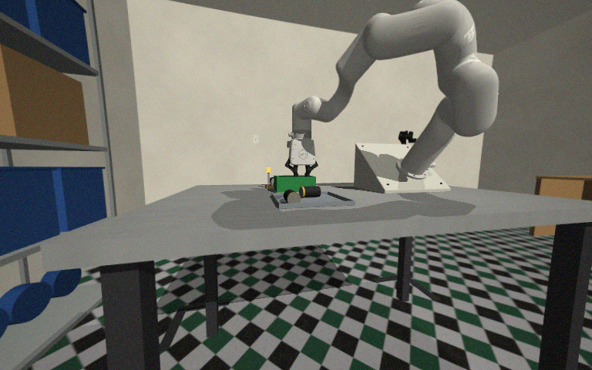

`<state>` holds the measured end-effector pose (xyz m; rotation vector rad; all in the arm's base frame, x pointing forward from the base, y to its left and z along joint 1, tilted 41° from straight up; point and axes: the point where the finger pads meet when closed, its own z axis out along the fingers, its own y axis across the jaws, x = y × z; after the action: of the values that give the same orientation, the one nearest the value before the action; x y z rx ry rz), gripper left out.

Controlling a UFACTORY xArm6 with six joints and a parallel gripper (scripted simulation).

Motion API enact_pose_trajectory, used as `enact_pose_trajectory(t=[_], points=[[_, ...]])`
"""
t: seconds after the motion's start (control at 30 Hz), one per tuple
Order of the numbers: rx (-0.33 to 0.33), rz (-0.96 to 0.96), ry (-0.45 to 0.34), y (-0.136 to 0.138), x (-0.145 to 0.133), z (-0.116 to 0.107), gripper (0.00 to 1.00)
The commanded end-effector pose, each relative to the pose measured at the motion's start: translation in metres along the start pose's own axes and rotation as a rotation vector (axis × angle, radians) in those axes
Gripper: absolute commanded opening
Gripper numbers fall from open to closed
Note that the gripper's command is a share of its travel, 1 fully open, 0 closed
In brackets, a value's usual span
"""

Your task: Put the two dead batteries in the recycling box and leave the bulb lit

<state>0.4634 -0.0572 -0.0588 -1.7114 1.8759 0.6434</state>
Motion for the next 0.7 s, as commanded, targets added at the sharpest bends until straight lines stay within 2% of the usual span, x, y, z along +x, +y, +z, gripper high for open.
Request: enact_pose_trajectory(t=[0.0,0.43,0.47,0.67], points=[[0.006,-0.002,0.001,-0.0032,0.0005,0.0134,0.28],[0.006,-0.002,0.001,-0.0032,0.0005,0.0137,0.28],[0.006,-0.002,0.001,-0.0032,0.0005,0.0137,0.51],[0.006,-0.002,0.001,-0.0032,0.0005,0.0137,0.51]])
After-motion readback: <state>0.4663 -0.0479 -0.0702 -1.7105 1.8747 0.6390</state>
